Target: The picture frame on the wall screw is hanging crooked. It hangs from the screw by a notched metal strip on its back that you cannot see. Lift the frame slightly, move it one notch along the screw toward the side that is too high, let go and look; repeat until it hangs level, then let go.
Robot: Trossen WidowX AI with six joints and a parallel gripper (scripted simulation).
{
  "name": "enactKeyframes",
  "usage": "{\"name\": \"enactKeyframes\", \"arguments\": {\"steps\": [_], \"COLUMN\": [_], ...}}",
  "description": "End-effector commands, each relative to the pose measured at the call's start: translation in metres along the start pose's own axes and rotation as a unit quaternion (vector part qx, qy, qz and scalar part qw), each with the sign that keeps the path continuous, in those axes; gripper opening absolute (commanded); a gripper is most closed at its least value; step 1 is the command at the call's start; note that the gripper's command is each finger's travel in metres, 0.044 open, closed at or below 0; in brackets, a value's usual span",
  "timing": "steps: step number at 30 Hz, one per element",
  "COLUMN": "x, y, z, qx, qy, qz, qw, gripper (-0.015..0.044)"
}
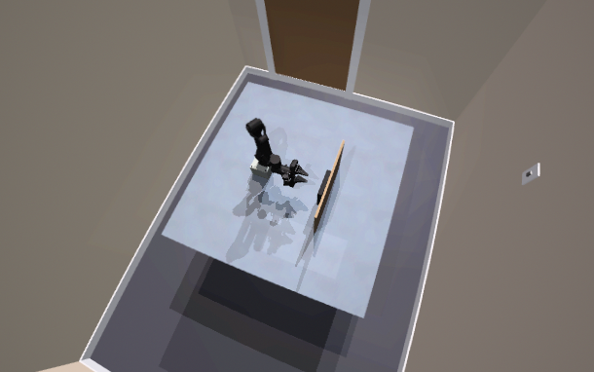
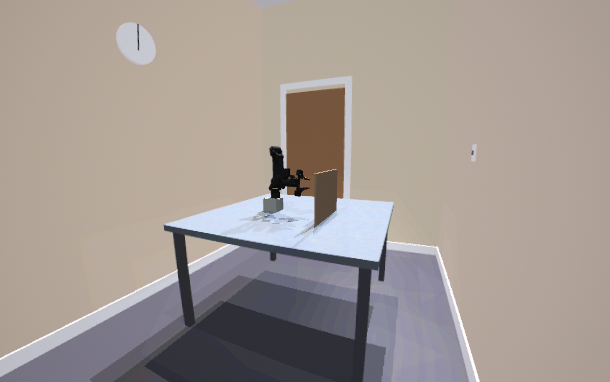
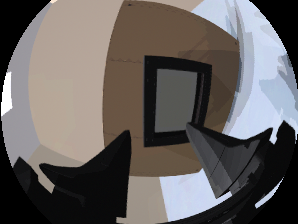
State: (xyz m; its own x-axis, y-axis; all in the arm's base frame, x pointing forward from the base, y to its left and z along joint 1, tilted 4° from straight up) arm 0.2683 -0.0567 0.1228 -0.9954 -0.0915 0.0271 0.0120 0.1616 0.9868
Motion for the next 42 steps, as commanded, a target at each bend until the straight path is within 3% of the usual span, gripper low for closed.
{"name": "enactKeyframes", "arguments": {"steps": [1,14,28,42], "x": [0.0,0.046,0.099,0.101], "y": [0.0,0.03,0.039,0.039], "z": [0.0,-0.016,0.001,0.003], "qx": [0.001,0.049,0.095,0.097], "qy": [0.0,0.003,0.005,0.005], "qz": [0.0,0.004,0.003,0.003], "qw": [1.0,0.999,0.995,0.995], "gripper": [0.026,0.026,0.026,0.026]}}
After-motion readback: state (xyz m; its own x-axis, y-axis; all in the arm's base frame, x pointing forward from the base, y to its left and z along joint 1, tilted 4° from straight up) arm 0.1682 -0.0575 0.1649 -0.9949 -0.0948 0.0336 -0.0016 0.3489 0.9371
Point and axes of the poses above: the point midway between the two fingers, 35 mm back from their tips, its own x axis back along the fingers, its own y axis across the jaws, z = x × y, the point moved 3 cm from there along x, back along the fingers, and after that the axes turned 2 degrees about -x, right-handed, at the moved point
